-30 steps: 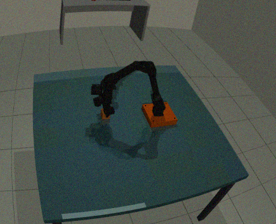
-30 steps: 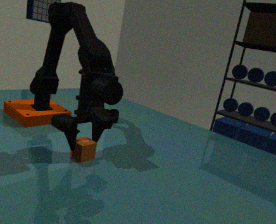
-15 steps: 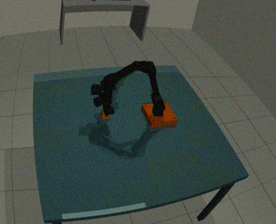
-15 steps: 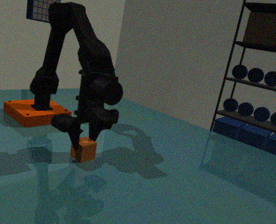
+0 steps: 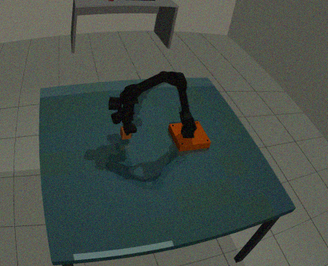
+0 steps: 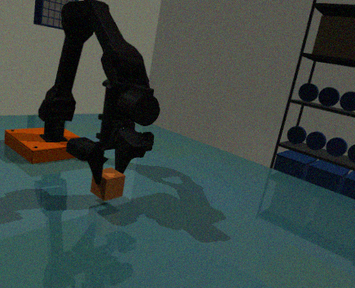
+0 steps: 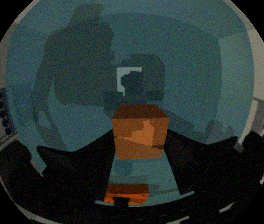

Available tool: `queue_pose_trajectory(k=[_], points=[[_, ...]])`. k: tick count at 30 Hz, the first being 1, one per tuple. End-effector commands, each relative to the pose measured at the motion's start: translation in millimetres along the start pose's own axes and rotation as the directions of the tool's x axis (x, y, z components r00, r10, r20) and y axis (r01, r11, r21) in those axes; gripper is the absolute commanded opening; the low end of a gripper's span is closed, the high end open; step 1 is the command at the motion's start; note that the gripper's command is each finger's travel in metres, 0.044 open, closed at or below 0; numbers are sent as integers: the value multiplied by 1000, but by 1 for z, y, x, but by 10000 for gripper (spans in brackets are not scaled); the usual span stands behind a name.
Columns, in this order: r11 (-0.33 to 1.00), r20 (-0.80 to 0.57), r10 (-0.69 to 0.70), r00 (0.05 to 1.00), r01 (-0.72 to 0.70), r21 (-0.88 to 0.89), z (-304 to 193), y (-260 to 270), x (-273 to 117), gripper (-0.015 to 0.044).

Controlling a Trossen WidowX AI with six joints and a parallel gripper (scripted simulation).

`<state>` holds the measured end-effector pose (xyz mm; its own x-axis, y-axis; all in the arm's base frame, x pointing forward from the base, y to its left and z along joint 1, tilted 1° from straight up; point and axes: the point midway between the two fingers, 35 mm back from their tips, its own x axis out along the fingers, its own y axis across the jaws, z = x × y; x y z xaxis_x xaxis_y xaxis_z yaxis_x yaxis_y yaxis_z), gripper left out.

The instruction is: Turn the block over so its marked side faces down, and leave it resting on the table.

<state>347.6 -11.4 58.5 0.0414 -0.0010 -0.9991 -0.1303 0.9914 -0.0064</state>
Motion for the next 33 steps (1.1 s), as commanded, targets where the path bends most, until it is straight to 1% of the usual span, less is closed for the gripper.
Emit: queue_pose_trajectory(k=[1, 4, 17, 33], points=[[1000, 10, -4, 1000, 4, 5, 2, 0, -11, 0], [1000, 34, -3, 999, 3, 6, 2, -1, -10, 0], [1000, 242, 0, 970, -3, 12, 3, -1, -4, 0], [1000, 483, -5, 876, 3, 6, -2, -1, -3, 0]])
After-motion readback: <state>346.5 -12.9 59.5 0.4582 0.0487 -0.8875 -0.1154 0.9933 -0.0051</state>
